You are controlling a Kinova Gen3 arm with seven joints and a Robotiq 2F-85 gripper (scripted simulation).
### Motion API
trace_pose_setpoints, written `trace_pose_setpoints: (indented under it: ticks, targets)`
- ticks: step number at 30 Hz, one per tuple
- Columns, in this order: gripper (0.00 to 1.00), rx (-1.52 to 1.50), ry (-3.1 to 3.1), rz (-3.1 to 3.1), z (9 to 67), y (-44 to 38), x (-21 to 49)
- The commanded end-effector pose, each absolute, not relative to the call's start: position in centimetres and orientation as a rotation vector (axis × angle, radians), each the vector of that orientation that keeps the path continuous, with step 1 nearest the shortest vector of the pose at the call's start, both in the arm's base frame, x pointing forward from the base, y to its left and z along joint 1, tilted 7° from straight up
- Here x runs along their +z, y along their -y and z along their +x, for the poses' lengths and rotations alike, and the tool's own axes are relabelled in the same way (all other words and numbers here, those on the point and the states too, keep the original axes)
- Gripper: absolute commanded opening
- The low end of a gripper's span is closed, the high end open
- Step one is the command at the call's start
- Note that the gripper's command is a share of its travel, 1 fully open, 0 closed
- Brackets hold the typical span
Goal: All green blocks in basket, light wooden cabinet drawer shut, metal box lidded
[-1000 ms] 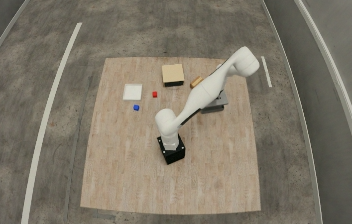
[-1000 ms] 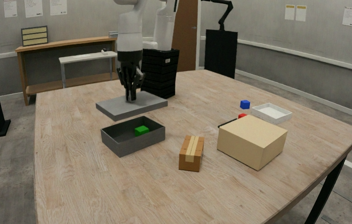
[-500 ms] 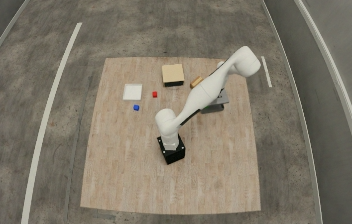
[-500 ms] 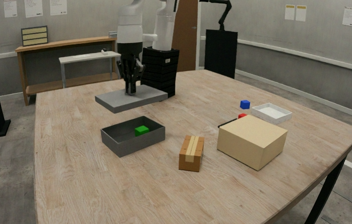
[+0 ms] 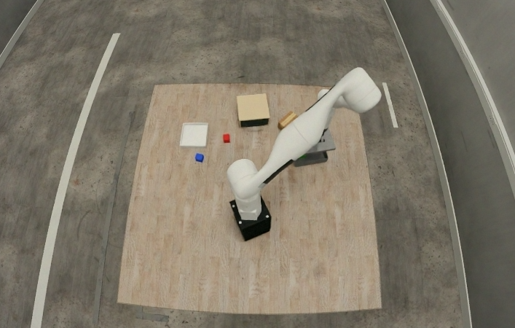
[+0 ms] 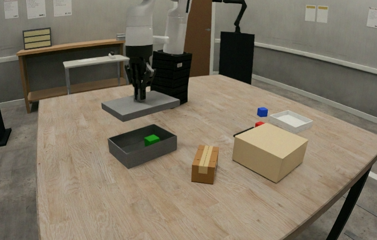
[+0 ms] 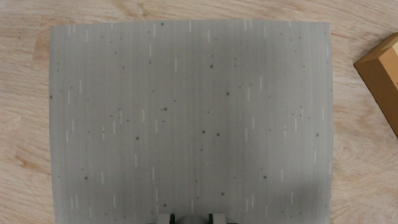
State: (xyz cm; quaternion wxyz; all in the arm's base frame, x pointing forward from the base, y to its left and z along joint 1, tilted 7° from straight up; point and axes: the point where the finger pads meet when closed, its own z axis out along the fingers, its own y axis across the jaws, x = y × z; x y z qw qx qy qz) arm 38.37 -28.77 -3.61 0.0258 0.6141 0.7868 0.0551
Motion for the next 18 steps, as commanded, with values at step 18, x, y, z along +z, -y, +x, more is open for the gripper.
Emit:
trace_pose_setpoints:
  ticks: [18]
  targets:
    - [0.10,0.125,-2.737,1.330,49.1,31.0,-2.7]
